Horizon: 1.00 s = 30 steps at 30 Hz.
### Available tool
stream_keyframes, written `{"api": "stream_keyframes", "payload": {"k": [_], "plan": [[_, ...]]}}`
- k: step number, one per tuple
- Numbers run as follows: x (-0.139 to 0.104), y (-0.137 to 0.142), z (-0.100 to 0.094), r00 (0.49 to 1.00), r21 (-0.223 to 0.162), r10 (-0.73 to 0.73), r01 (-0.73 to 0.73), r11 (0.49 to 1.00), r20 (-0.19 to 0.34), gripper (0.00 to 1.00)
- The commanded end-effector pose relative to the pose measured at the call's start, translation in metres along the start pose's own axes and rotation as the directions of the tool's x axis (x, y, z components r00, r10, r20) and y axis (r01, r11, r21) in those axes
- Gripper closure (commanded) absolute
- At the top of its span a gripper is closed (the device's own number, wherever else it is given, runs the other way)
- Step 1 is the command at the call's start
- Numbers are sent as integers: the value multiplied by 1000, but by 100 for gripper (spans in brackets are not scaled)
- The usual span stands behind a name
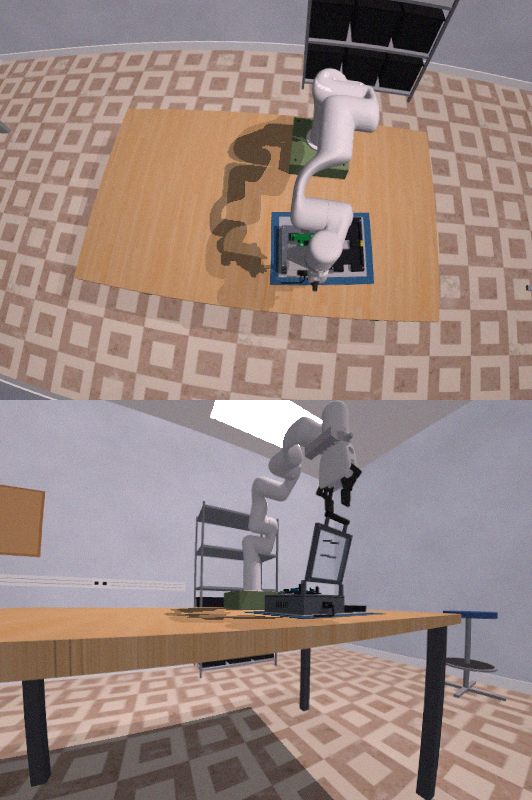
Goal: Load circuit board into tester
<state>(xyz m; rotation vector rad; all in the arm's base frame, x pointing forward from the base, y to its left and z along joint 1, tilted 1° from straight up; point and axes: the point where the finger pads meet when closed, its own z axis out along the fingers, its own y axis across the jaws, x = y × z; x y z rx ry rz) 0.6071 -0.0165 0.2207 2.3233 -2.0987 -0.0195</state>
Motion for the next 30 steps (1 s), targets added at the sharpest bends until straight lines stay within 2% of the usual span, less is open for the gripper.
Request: {"api": "stream_keyframes", "payload": {"k": [1, 12, 30], "plan": [[0, -1, -2, 1000, 5, 0, 0, 1000, -1, 48], [0, -1, 2, 1000, 5, 0, 0, 1000, -1, 48], [0, -2, 26, 1000, 5, 0, 0, 1000, -1, 48]]}}
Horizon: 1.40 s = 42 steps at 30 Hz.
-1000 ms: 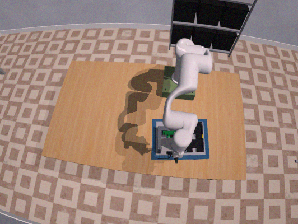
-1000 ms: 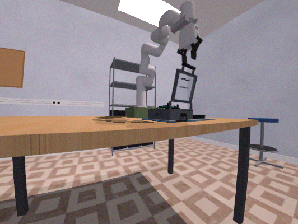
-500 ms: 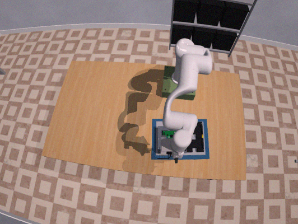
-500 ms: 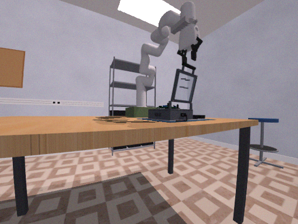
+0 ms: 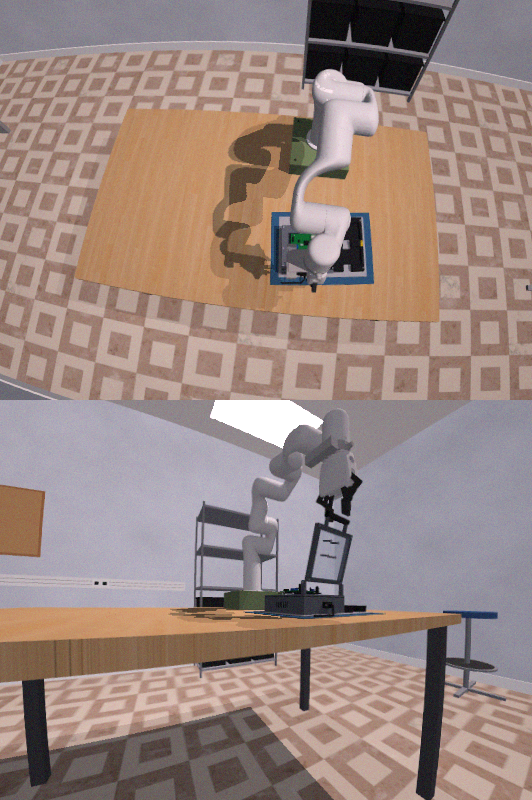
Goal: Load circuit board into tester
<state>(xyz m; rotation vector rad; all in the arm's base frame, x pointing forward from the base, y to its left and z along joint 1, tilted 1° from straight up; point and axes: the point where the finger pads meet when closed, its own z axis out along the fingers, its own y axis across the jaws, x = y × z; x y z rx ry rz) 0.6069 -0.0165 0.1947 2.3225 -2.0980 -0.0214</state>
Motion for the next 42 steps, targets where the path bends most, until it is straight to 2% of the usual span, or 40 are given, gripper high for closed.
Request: {"api": "stream_keyframes", "payload": {"k": [1, 11, 28, 29, 42], "plan": [[0, -1, 1, 1000, 7, 0, 0, 1000, -1, 48], [0, -2, 10, 1000, 7, 0, 0, 1000, -1, 48], [0, -2, 11, 1000, 7, 0, 0, 1000, -1, 48], [0, -2, 11, 1000, 7, 0, 0, 1000, -1, 100], [0, -2, 11, 1000, 7, 0, 0, 1000, -1, 100]]}}
